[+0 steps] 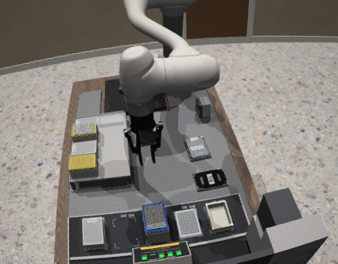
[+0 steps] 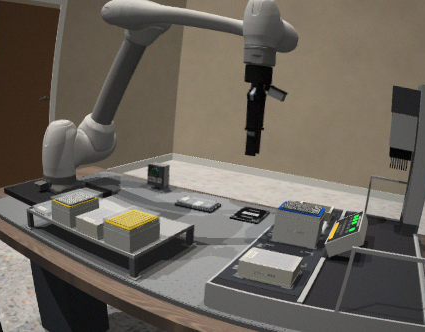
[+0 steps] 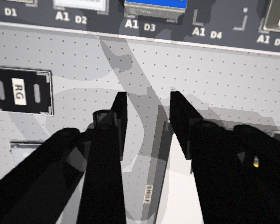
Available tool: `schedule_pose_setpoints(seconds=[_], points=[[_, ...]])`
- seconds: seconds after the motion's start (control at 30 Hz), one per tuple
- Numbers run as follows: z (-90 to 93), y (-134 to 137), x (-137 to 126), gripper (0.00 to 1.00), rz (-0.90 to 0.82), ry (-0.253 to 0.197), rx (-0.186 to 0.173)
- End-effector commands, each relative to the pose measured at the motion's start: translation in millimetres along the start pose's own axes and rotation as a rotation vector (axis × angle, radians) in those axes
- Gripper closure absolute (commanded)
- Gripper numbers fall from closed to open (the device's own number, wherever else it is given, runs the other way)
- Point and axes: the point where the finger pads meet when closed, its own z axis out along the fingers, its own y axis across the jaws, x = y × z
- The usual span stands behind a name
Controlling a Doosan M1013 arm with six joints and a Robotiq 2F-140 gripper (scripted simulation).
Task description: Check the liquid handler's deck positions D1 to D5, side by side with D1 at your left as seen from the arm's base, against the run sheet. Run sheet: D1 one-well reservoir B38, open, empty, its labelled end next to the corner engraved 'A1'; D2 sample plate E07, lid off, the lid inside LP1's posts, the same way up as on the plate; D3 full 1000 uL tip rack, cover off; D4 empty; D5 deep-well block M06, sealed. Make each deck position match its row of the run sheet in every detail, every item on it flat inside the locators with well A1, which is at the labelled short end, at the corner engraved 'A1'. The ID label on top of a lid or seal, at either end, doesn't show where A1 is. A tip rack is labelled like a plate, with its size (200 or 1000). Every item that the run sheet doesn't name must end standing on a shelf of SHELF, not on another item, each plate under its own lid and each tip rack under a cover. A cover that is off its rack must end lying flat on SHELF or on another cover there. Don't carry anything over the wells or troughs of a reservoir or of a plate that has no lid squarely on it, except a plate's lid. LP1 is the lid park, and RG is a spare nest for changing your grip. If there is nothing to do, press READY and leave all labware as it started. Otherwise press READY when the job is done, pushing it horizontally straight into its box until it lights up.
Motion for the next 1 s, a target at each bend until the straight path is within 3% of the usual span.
schedule_pose_setpoints(seconds=[0.0,0.97], points=[[0.5,1.7,-0.5,0.9,-0.07,0.004,0.001],[0.5,1.7,-0.5,0.9,-0.57,0.004,0.0]])
